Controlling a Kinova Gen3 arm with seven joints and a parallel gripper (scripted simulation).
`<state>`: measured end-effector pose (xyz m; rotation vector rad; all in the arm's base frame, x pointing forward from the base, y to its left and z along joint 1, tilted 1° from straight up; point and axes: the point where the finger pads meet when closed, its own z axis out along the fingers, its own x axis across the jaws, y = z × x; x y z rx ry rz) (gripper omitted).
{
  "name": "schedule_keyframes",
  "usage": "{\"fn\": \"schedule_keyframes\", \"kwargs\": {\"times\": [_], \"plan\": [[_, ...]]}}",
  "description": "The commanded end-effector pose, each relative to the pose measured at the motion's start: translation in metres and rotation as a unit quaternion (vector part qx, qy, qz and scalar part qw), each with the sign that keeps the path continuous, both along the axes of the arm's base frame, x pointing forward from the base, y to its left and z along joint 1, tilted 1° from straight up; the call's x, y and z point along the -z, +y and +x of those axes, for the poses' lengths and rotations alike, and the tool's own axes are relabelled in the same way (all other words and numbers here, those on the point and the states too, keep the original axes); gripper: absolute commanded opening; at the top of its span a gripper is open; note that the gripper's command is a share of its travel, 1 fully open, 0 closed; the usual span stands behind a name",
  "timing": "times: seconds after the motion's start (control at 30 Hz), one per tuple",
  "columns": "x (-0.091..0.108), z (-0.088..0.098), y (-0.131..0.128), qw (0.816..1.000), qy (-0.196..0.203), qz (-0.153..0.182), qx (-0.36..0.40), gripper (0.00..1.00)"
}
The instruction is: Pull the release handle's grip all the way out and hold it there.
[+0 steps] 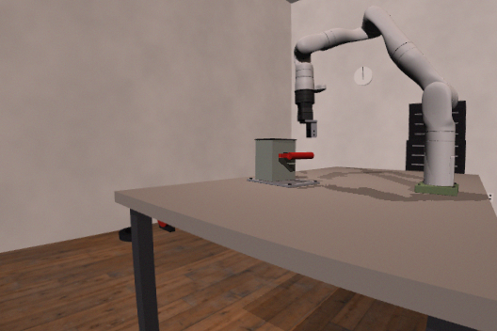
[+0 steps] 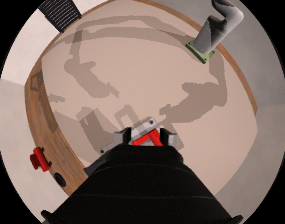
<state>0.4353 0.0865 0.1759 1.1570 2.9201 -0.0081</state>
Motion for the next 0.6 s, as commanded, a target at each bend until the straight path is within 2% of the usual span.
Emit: {"fn": "schedule_keyframes", "kwargs": {"times": [0.0, 0.03, 0.57], "plan": [[0.0, 0.0, 0.002, 1.0, 0.0, 0.0, -0.002, 1.0], [0.0, 0.0, 0.006, 1.0, 0.0, 0.001, -0.021, 1.0], [0.0, 0.001, 0.015, 0.998, -0.001, 0.001, -0.058, 1.0]]}}
